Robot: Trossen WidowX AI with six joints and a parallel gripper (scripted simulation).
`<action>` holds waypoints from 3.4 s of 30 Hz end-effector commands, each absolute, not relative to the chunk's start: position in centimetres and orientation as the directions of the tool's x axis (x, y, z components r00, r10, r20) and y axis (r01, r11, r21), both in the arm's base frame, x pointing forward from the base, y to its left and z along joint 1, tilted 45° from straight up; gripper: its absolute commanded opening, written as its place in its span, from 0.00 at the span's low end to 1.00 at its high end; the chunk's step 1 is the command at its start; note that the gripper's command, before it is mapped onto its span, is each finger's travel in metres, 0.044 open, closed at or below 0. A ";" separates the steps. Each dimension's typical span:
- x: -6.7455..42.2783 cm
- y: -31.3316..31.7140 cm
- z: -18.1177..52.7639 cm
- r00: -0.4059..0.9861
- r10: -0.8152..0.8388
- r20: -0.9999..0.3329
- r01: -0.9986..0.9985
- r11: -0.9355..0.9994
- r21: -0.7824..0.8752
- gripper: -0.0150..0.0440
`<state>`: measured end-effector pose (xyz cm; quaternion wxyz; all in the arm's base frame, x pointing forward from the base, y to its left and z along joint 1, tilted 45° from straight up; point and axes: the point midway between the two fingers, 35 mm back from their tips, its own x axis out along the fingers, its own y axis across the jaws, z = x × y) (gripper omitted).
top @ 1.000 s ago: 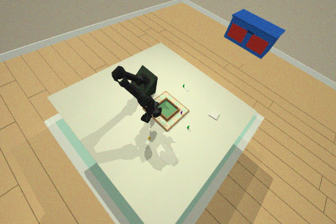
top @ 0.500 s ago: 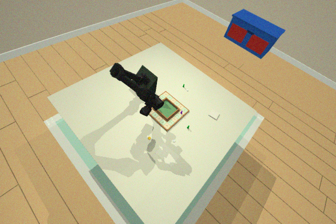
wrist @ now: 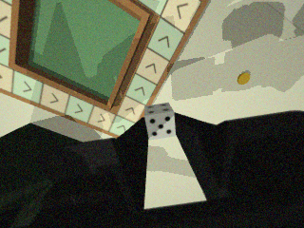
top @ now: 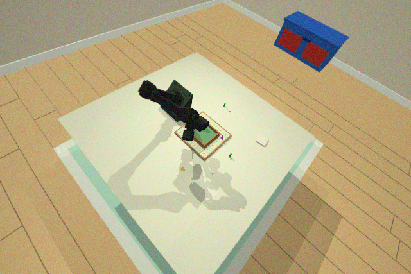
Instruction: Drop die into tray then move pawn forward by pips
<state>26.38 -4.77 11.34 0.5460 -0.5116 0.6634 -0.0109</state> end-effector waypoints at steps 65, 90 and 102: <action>26.8 2.3 0.0 0.012 0.071 -0.997 -0.989 -0.144 -0.022 0.25; 27.2 2.4 2.3 0.013 0.066 -0.998 -0.990 -0.141 -0.022 0.25; 26.8 5.0 4.9 0.012 0.073 -0.997 -0.989 -0.144 -0.023 0.79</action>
